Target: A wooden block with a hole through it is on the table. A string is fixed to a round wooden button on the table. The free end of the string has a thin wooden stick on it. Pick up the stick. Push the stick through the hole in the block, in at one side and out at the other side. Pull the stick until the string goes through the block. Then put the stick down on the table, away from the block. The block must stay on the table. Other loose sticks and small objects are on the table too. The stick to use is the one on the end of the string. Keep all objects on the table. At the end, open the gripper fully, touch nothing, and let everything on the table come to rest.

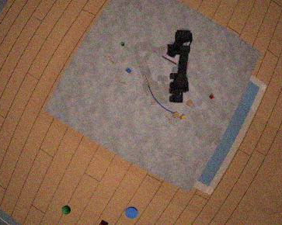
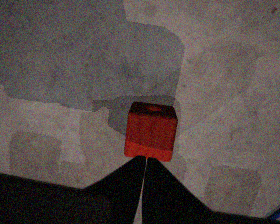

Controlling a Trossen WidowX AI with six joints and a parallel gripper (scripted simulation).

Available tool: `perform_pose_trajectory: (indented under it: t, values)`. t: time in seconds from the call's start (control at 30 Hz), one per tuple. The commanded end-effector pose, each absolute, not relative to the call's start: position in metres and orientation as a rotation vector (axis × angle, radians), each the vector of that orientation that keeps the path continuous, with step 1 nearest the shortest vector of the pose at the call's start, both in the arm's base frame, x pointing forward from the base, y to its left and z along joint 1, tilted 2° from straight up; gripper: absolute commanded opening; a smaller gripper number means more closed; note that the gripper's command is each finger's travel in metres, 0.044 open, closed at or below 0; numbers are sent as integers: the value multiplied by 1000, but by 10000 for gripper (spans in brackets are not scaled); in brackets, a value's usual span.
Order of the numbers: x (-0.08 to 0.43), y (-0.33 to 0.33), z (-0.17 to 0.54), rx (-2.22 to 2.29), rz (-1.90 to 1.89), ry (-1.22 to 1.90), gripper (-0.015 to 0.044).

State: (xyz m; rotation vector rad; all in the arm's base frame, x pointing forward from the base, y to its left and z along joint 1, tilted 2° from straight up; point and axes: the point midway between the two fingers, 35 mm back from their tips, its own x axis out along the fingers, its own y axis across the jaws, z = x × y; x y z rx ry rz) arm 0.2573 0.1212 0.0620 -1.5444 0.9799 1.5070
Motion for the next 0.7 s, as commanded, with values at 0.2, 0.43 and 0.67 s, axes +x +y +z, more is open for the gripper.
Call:
perform_pose_trajectory:
  t: [0.2, 0.43, 0.67]
  values:
    - [259, 119, 62, -1492, 1454, 1025, 53]
    - [273, 91, 63, -917, 877, 1377, 236]
    - [284, 61, 64, -298, 260, 1542, 420]
